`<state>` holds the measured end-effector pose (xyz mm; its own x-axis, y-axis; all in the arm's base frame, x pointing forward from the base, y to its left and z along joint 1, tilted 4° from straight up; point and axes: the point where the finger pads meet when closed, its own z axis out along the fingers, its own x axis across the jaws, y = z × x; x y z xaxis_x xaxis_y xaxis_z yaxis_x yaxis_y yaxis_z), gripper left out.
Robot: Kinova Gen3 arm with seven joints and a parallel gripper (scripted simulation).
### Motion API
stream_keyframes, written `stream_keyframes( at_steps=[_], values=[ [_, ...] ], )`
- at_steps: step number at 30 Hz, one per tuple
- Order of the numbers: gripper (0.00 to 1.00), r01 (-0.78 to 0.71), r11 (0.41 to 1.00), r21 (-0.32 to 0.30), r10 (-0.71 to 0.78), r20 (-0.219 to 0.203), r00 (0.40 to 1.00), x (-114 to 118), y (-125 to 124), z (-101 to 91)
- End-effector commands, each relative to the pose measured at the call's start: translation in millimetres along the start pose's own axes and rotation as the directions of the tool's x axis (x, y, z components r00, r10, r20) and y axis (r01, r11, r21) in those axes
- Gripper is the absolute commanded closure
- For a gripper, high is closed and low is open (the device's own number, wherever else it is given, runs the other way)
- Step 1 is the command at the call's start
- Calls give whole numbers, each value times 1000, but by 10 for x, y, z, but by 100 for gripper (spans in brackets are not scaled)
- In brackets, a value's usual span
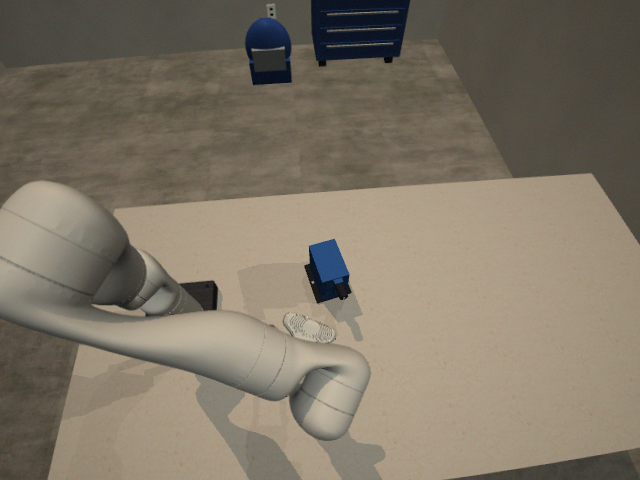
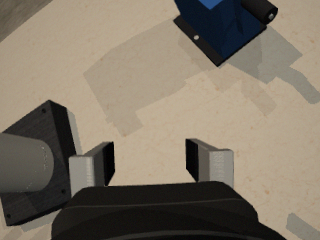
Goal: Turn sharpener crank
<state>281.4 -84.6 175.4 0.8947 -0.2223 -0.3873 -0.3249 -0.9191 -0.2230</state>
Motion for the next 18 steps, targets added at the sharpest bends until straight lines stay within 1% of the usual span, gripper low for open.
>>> stream_keyframes(
  at_steps=[1, 2, 9, 10, 18],
  values=[
    [0, 2, 1000, -2, -2, -1, 1000, 1, -7, -4],
    [0, 41, 998, -45, -42, -15, 999, 79, -63, 7],
    [0, 41, 998, -45, -42, -15, 999, 79, -63, 7],
    [0, 80, 993, -87, -83, -30, 996, 156, -125, 14],
    [0, 80, 993, -87, -83, -30, 996, 156, -125, 14]
  ],
)
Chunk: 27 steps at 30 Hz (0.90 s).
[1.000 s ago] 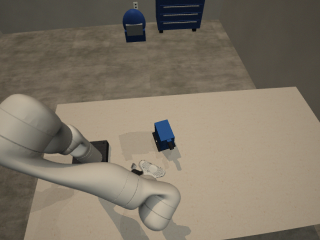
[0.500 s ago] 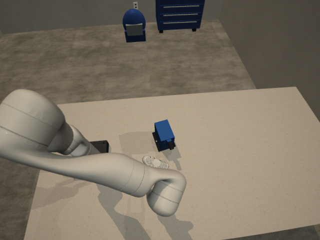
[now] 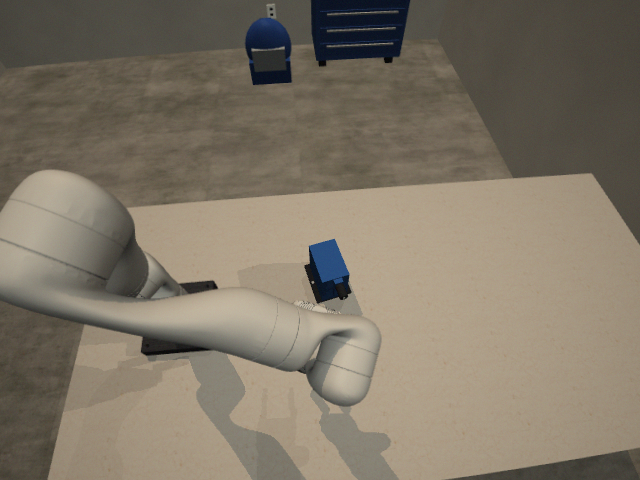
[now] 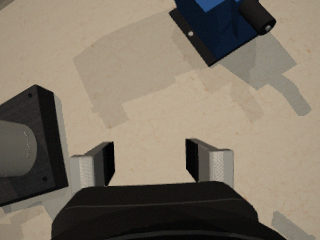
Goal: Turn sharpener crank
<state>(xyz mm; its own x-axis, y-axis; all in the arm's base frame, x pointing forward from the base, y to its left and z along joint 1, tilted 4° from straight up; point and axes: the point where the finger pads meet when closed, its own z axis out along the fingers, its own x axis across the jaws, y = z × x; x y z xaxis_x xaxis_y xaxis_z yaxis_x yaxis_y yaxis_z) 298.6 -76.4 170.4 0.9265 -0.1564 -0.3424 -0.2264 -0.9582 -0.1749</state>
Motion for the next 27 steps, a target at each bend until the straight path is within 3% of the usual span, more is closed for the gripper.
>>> stream_keyframes(
  at_steps=[1, 8, 9, 17, 18, 25, 27],
  values=[
    [0, 40, 998, -39, -41, -18, 999, 83, -67, -3],
    [0, 40, 998, -39, -41, -18, 999, 83, -67, -3],
    [0, 77, 994, -76, -80, -34, 996, 163, -135, -5],
    [0, 77, 994, -76, -80, -34, 996, 163, -135, -5],
    [0, 112, 988, -110, -118, -50, 992, 241, -208, -9],
    [0, 112, 988, -110, -118, -50, 992, 241, -208, -9],
    [0, 146, 979, -141, -156, -64, 986, 315, -284, -15]
  ],
)
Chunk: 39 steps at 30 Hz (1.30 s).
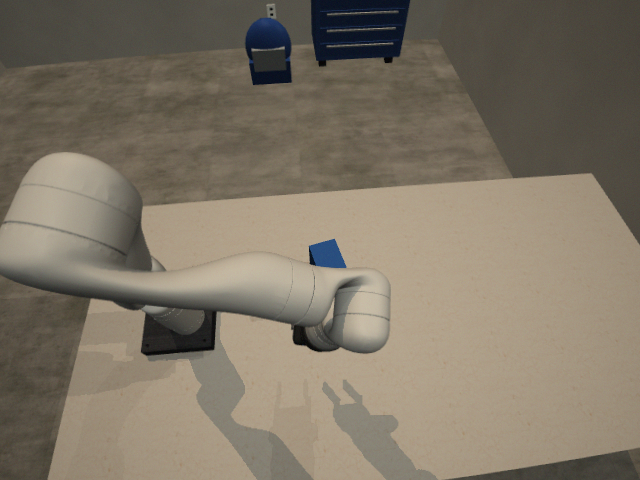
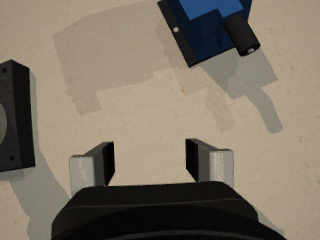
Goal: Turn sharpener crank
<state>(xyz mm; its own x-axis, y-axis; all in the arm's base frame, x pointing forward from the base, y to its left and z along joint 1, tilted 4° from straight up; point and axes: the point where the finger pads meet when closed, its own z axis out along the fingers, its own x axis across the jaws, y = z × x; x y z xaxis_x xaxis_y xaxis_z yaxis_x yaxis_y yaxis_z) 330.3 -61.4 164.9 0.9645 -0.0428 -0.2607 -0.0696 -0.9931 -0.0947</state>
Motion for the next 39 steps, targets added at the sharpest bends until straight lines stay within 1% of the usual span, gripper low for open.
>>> stream_keyframes(
  at_steps=[1, 7, 8, 14, 15, 24, 25, 31, 32, 39],
  values=[
    [0, 24, 1000, -11, -24, -8, 1000, 36, -72, -14],
    [0, 24, 1000, -11, -24, -8, 1000, 36, -72, -14],
    [0, 58, 998, -39, -59, -26, 998, 116, -141, -25],
    [0, 58, 998, -39, -59, -26, 998, 116, -141, -25],
    [0, 90, 994, -65, -92, -44, 995, 192, -212, -38],
    [0, 90, 994, -65, -92, -44, 995, 192, -212, -38],
    [0, 119, 989, -89, -125, -60, 990, 264, -285, -51],
    [0, 119, 989, -89, -125, -60, 990, 264, -285, -51],
    [0, 147, 983, -111, -156, -75, 985, 330, -358, -66],
    [0, 147, 983, -111, -156, -75, 985, 330, -358, -66]
  ],
)
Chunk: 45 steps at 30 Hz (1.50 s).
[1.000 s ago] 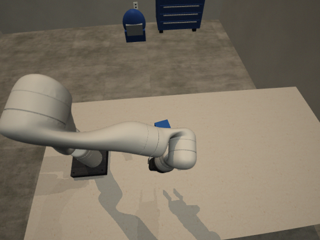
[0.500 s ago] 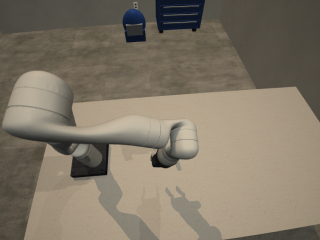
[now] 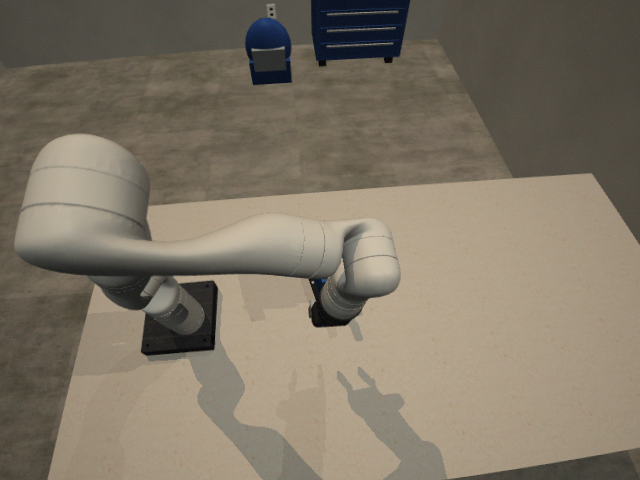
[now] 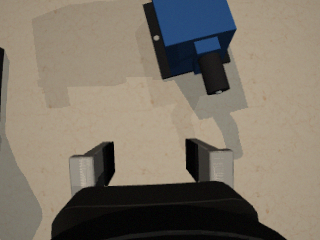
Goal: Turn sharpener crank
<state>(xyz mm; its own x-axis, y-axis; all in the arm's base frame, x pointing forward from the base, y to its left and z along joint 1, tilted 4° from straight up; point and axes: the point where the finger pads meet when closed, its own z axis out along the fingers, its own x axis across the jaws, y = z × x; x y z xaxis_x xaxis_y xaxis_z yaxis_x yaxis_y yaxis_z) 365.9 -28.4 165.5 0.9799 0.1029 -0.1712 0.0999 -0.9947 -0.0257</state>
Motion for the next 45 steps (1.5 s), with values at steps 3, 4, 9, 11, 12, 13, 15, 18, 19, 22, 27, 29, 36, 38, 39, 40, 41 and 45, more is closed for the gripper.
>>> stream_keyframes(
  at_steps=[3, 4, 9, 11, 12, 13, 15, 18, 19, 22, 27, 29, 36, 38, 39, 40, 41, 45],
  values=[
    [0, 29, 999, -19, -29, -19, 999, 76, -65, -22],
    [0, 29, 999, -19, -29, -19, 999, 76, -65, -22],
    [0, 29, 999, -19, -29, -19, 999, 76, -65, -22],
    [0, 54, 998, -36, -55, -35, 998, 142, -125, -38],
    [0, 54, 998, -36, -55, -35, 998, 142, -125, -38],
    [0, 54, 998, -36, -55, -35, 998, 142, -125, -38],
    [0, 54, 998, -36, -55, -35, 998, 142, -125, -38],
    [0, 54, 998, -36, -55, -35, 998, 142, -125, -38],
    [0, 54, 998, -36, -55, -35, 998, 142, -125, -38],
    [0, 77, 996, -51, -79, -49, 996, 202, -183, -54],
    [0, 97, 993, -64, -101, -62, 993, 257, -239, -69],
    [0, 97, 993, -64, -101, -62, 993, 257, -239, -69],
    [0, 116, 990, -76, -121, -74, 990, 305, -291, -84],
    [0, 132, 987, -87, -139, -85, 987, 348, -339, -97],
    [0, 132, 987, -87, -139, -85, 987, 348, -339, -97],
    [0, 132, 987, -87, -139, -85, 987, 348, -339, -97],
    [0, 132, 987, -87, -139, -85, 987, 348, -339, -97],
    [0, 146, 985, -96, -155, -94, 983, 385, -382, -109]
  ],
)
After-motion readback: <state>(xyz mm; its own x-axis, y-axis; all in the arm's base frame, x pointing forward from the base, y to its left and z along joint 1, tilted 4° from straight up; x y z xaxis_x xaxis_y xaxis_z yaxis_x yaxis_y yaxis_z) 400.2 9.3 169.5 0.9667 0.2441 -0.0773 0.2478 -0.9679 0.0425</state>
